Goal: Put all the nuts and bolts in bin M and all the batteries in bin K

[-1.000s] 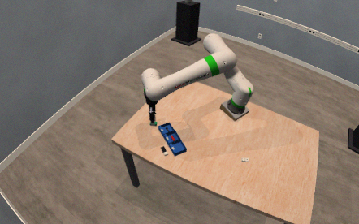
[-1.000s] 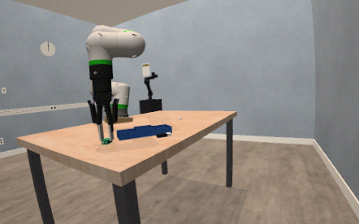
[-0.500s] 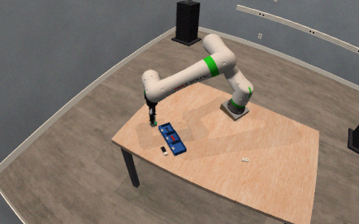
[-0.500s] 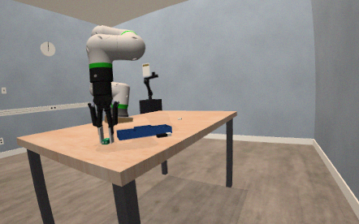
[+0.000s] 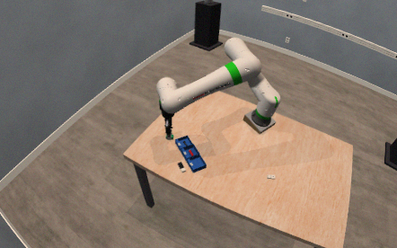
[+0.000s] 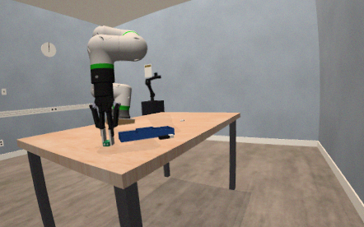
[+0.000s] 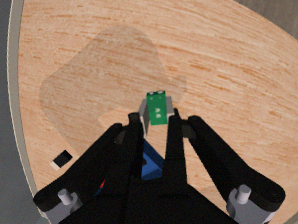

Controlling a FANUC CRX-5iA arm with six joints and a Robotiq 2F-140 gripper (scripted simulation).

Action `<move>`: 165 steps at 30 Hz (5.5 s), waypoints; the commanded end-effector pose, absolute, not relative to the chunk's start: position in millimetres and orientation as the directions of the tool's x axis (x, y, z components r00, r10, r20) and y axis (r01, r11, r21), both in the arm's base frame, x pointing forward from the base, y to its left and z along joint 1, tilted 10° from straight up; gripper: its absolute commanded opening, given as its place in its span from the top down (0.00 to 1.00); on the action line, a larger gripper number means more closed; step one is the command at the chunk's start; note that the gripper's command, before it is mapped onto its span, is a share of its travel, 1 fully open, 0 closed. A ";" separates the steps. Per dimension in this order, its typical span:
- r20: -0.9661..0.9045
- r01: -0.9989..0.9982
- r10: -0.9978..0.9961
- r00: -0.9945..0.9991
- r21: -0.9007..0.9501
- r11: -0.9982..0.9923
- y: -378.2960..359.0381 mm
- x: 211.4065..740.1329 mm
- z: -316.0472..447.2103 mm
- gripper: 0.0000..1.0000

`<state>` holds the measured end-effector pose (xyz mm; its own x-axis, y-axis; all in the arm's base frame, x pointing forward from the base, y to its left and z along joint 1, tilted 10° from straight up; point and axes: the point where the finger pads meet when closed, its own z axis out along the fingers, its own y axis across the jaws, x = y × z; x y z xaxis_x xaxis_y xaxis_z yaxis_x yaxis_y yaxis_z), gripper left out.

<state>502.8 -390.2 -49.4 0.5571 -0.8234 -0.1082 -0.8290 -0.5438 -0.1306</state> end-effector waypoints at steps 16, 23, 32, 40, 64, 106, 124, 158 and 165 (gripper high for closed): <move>-0.108 -0.829 -0.823 0.557 -0.131 -0.544 -390.3 502.8 -49.3 0.78; -0.108 -0.829 -0.823 0.557 -0.131 -0.544 -392.5 502.1 -36.2 0.78; -0.108 -0.829 -0.823 0.557 -0.131 -0.544 -396.3 501.0 -13.2 0.78; -0.108 -0.829 -0.823 0.557 -0.131 -0.544 -400.0 499.9 9.8 0.78; -0.108 -0.829 -0.823 0.557 -0.131 -0.544 -347.0 505.2 18.4 0.78; -0.172 -0.914 -0.899 -0.402 0.021 0.405 -212.2 518.8 41.2 0.78; -0.167 -0.902 -0.888 -0.429 0.026 0.431 -212.0 519.0 41.3 0.78; -0.167 -0.902 -0.888 -0.429 0.026 0.431 -207.0 520.5 11.7 0.72; -0.167 -0.902 -0.888 -0.429 0.026 0.431 -207.0 520.5 11.7 0.72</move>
